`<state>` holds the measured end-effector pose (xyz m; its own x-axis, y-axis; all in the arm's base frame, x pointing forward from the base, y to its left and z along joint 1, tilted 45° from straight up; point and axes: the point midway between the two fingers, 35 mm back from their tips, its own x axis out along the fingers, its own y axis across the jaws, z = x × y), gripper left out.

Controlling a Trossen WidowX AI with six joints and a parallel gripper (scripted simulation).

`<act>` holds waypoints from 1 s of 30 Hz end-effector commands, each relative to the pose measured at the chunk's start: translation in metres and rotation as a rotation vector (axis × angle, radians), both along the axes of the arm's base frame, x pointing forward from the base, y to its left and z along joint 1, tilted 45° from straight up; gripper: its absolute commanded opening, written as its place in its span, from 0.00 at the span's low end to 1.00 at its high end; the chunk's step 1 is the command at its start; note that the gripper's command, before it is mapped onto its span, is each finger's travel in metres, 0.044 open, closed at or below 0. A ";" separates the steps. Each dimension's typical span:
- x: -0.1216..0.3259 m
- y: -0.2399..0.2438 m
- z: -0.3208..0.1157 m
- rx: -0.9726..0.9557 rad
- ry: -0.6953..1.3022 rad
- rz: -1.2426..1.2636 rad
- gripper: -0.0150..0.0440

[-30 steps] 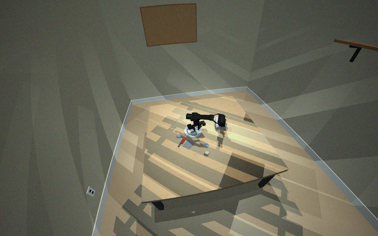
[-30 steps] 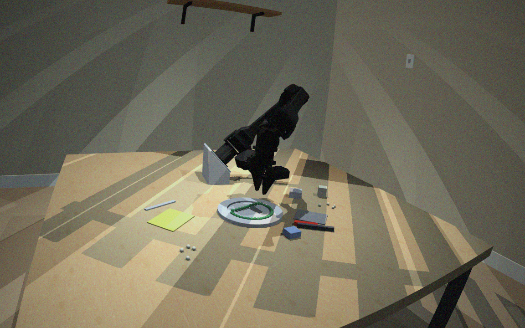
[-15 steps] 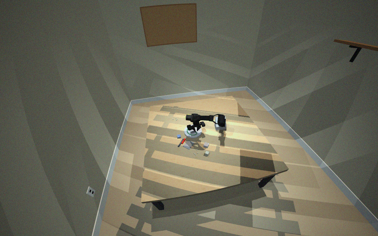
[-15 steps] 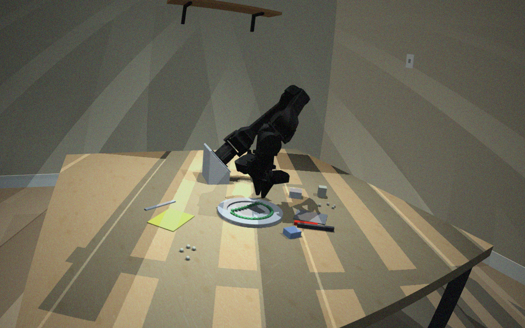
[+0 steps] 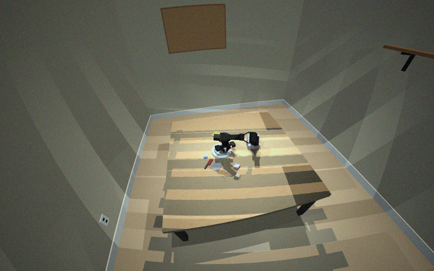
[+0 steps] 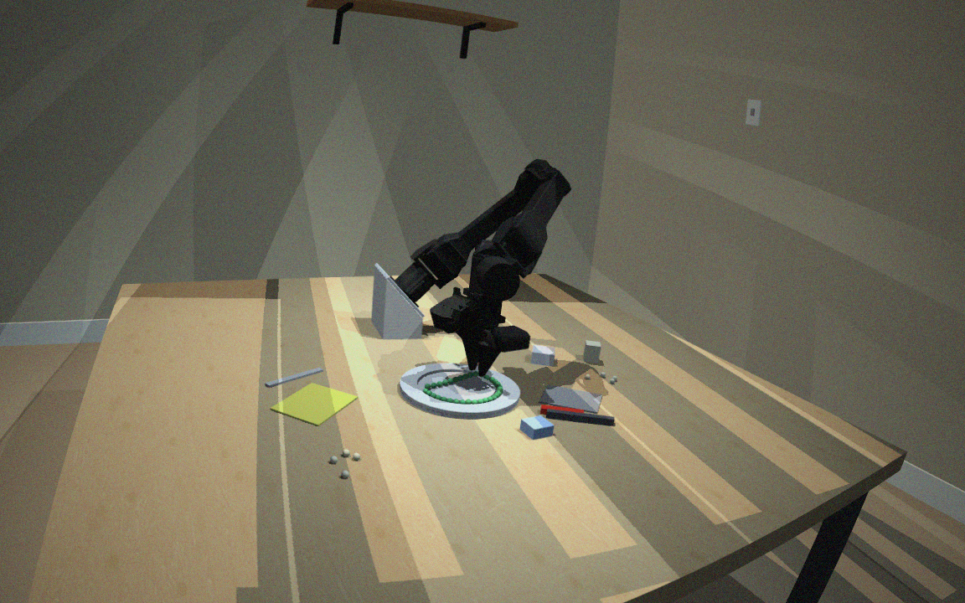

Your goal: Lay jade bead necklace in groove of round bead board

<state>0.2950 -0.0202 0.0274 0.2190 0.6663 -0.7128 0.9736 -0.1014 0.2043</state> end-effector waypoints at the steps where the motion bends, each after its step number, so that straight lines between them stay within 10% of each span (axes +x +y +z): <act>1: -0.002 0.005 -0.006 0.012 0.016 0.000 0.46; 7: -0.002 0.005 -0.006 0.012 0.016 0.000 0.46; 12: -0.001 0.003 -0.004 0.004 0.008 0.002 0.25; 30: -0.001 0.003 -0.004 0.004 0.008 0.002 0.25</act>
<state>0.2940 -0.0168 0.0236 0.2117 0.6698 -0.7117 0.9755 -0.1002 0.1959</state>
